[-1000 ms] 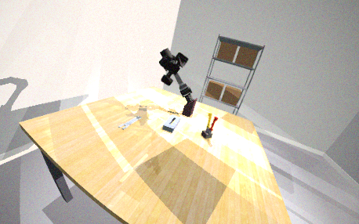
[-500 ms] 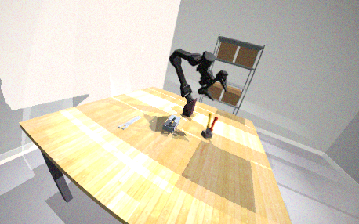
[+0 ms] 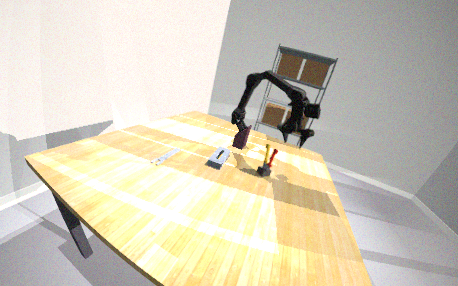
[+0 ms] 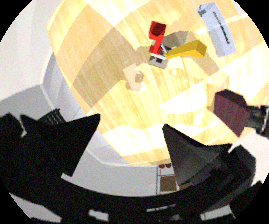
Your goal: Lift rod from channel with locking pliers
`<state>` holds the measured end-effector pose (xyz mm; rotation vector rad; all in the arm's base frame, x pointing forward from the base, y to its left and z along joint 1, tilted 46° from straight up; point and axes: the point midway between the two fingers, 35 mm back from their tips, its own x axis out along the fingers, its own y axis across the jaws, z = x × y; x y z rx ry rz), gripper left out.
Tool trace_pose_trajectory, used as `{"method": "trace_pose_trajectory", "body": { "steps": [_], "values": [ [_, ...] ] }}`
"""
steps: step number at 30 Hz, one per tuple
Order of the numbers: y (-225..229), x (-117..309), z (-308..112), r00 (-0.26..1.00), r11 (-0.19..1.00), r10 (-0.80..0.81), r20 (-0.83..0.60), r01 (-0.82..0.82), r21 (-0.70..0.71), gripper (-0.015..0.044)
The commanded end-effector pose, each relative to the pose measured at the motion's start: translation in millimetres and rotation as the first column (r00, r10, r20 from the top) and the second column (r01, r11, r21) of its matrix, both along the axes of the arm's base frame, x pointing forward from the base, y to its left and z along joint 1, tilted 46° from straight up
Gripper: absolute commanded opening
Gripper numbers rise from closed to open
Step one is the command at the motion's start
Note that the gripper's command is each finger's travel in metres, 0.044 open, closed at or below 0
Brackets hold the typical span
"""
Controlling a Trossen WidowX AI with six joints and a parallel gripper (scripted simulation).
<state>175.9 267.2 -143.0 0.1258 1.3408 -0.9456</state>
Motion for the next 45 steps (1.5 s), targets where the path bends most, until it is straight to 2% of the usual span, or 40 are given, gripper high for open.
{"method": "trace_pose_trajectory", "body": {
  "steps": [1,13,23,38,45],
  "values": [
    [-18,-38,-32,0.997,0.973,-0.052,0.054,0.063,-0.223,0.0440],
    [-19,-39,-33,0.997,0.971,-0.053,0.057,0.065,-0.231,0.0440],
    [-51,2,-7,0.997,0.970,-0.053,0.060,0.066,-0.235,0.0440],
    [-82,36,8,0.997,0.969,-0.053,0.063,0.067,-0.238,0.0440],
    [-84,38,9,0.997,0.969,-0.053,0.063,0.067,-0.238,0.0440]
  ]
}}
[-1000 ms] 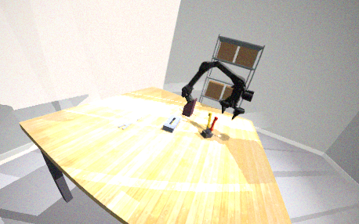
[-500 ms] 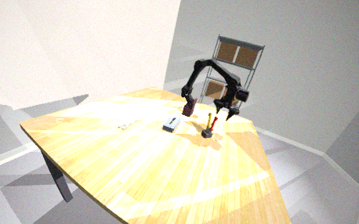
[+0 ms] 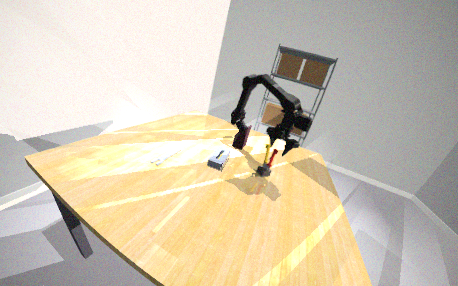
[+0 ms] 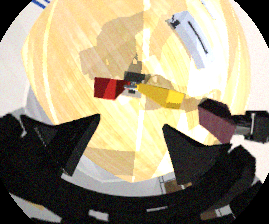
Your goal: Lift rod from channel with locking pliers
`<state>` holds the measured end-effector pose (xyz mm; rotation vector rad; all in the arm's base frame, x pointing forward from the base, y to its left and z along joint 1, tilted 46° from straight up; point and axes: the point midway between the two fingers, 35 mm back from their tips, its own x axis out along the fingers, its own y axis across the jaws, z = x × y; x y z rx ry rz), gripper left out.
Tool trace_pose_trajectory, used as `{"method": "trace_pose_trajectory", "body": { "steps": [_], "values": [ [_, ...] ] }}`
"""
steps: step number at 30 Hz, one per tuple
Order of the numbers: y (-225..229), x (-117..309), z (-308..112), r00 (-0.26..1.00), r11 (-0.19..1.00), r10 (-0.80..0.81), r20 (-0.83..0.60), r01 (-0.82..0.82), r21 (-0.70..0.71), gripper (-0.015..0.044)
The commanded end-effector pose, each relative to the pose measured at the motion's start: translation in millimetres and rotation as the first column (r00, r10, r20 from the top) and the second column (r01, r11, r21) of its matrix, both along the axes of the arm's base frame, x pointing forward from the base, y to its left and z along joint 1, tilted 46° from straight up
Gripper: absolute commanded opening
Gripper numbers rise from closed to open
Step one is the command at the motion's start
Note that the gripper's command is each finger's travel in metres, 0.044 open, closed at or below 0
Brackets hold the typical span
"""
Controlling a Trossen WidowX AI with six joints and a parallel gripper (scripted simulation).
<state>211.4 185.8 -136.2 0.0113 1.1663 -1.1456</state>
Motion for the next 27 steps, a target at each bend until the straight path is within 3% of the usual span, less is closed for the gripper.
{"method": "trace_pose_trajectory", "body": {
  "steps": [1,10,27],
  "values": [
    [-5,5,4,1.000,1.000,0.006,-0.001,-0.006,0.000,0.0440],
    [-24,30,20,1.000,1.000,0.006,0.000,-0.006,-0.003,0.0440],
    [-34,29,9,1.000,1.000,0.006,0.000,-0.006,-0.003,0.0440]
  ]
}}
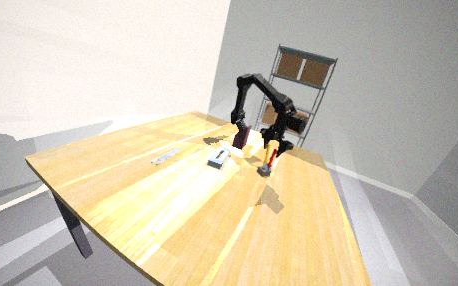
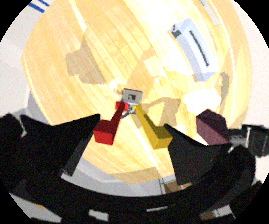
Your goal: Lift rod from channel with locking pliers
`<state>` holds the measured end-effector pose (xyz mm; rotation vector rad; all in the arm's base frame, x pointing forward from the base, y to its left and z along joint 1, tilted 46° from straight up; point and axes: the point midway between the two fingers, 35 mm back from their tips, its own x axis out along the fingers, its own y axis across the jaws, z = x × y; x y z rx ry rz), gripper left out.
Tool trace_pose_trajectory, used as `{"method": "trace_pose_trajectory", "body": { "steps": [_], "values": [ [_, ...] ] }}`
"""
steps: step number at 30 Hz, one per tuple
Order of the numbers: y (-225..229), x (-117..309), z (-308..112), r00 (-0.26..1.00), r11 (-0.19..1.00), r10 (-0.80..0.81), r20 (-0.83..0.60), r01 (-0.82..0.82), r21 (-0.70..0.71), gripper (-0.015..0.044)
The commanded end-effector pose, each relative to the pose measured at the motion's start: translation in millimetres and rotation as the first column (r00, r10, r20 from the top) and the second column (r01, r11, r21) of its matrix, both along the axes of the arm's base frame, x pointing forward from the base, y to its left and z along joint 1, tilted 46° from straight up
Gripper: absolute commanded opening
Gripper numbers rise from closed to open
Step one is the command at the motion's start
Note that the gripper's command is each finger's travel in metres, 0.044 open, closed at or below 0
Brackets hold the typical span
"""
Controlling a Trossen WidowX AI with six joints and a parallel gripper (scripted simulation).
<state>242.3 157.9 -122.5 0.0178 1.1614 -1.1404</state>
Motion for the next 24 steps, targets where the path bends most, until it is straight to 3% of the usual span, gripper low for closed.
{"method": "trace_pose_trajectory", "body": {
  "steps": [1,24],
  "values": [
    [-7.3,-1.6,-5.9,1.000,1.000,0.004,-0.008,-0.004,-0.007,0.0440],
    [-17.0,-2.7,-15.3,1.000,1.000,0.004,-0.007,-0.004,-0.008,0.0428]
  ]
}}
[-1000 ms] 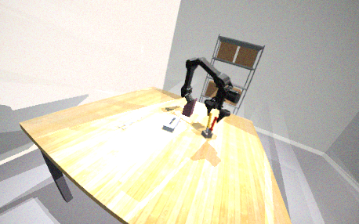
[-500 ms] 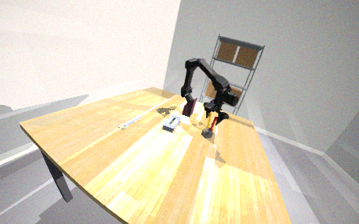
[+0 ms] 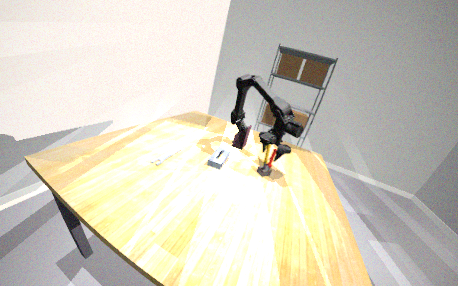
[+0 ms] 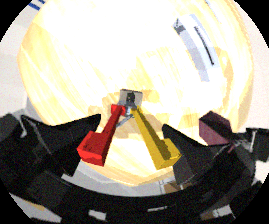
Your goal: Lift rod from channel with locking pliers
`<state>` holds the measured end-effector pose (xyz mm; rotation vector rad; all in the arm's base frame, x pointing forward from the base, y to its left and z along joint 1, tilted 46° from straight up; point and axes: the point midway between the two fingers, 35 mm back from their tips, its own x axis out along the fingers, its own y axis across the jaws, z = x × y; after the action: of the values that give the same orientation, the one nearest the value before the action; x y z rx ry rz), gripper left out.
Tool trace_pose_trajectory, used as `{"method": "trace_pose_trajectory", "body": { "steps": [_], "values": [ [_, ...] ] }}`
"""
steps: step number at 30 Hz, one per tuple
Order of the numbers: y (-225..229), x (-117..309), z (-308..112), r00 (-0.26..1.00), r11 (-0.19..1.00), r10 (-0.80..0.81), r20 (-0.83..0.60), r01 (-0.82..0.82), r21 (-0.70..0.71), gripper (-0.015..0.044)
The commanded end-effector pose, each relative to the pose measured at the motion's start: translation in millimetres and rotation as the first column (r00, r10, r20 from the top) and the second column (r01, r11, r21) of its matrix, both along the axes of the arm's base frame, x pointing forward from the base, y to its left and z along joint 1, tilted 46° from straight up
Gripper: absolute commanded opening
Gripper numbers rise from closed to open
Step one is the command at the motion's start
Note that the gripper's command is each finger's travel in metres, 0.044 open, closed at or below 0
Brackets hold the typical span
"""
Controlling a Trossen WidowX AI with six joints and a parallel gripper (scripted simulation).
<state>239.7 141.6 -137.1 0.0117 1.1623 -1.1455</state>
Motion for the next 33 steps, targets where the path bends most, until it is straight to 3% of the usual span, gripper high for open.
{"method": "trace_pose_trajectory", "body": {
  "steps": [1,33],
  "values": [
    [-0.8,-0.1,-0.8,1.000,1.000,0.006,-0.003,-0.006,-0.002,0.0427],
    [-0.8,-0.1,-0.8,1.000,1.000,0.006,-0.003,-0.006,-0.002,0.0384]
  ]
}}
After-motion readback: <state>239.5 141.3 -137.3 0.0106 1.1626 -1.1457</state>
